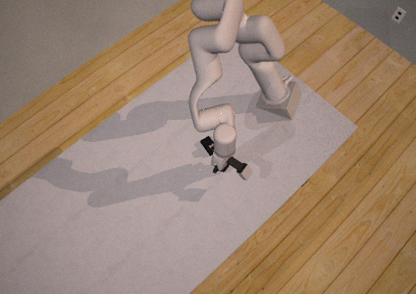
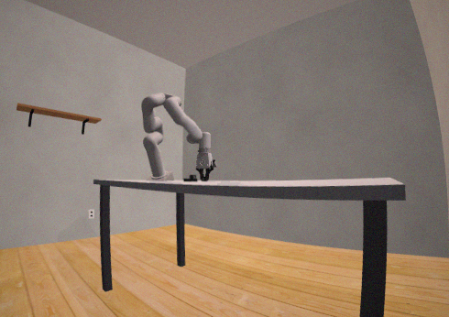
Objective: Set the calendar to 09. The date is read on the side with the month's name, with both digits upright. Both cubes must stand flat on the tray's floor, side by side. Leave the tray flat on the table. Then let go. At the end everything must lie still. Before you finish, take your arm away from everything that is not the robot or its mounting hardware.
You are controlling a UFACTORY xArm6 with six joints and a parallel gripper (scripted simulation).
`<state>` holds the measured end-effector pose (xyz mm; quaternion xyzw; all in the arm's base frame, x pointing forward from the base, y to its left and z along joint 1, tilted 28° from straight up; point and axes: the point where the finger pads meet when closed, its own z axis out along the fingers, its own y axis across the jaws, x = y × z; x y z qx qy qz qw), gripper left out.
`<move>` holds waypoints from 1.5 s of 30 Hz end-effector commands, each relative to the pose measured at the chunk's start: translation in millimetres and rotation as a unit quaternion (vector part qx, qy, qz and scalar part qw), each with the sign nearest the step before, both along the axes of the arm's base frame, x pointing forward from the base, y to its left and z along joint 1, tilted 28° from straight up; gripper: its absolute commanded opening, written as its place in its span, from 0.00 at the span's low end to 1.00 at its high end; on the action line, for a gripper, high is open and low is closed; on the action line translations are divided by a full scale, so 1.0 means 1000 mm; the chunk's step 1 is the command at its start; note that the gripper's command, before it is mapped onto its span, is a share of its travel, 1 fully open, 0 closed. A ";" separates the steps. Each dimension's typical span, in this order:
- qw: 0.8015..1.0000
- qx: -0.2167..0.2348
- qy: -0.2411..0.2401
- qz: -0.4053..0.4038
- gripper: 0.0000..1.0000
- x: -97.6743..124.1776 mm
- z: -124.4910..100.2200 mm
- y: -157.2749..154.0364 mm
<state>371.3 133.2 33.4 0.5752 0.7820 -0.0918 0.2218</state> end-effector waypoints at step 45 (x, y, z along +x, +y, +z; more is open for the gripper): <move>1.000 0.001 -0.001 0.000 0.27 -0.013 0.053 0.024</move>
